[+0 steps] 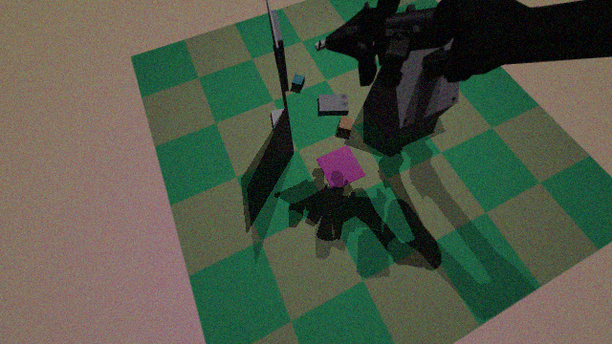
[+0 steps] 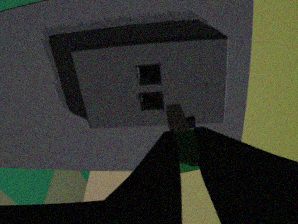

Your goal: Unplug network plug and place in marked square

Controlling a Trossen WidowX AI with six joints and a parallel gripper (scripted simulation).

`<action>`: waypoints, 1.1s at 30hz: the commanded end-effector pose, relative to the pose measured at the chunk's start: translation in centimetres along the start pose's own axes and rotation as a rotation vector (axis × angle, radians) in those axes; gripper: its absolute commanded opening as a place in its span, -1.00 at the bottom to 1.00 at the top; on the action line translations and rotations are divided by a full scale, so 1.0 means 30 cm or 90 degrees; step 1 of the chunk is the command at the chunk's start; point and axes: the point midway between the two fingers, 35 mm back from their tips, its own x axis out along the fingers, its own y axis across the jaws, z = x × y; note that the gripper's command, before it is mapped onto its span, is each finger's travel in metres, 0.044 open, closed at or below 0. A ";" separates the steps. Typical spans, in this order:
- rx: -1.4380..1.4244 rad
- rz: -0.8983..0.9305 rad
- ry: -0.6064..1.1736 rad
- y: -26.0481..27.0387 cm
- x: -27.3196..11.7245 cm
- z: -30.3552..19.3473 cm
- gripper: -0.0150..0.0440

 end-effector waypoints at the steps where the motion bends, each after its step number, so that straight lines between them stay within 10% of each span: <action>1: -0.024 0.045 -0.036 0.055 0.022 0.047 -0.49; 33: -0.181 0.385 -0.338 0.558 -0.006 0.372 -0.49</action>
